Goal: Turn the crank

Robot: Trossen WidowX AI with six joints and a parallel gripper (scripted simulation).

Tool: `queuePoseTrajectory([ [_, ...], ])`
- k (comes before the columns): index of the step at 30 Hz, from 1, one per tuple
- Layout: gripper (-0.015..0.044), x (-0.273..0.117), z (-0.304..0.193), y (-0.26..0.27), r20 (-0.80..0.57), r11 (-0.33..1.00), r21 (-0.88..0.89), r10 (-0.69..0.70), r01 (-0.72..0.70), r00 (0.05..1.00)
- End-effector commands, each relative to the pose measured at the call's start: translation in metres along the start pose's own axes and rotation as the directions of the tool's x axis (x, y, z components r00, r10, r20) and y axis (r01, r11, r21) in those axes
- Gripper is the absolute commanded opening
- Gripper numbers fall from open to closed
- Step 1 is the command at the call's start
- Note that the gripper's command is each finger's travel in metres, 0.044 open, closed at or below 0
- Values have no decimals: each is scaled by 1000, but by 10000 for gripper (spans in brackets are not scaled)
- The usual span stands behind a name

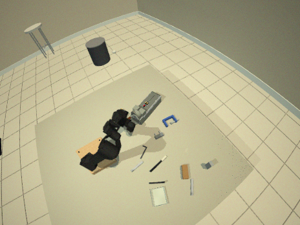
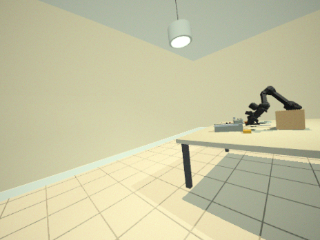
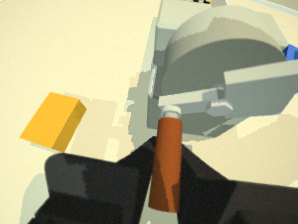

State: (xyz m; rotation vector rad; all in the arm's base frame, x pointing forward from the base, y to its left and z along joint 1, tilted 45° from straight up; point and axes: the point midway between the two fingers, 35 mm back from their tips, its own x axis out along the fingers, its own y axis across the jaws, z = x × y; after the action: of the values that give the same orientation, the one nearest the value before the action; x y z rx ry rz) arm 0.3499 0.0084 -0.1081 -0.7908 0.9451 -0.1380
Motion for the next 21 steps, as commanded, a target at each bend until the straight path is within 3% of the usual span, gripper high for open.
queuePoseTrajectory([
  [1,0,-6,6,5,11,1000,-8,6,-6,1000],
  [21,0,-24,24,-2,11,1000,-7,7,-7,1000],
])
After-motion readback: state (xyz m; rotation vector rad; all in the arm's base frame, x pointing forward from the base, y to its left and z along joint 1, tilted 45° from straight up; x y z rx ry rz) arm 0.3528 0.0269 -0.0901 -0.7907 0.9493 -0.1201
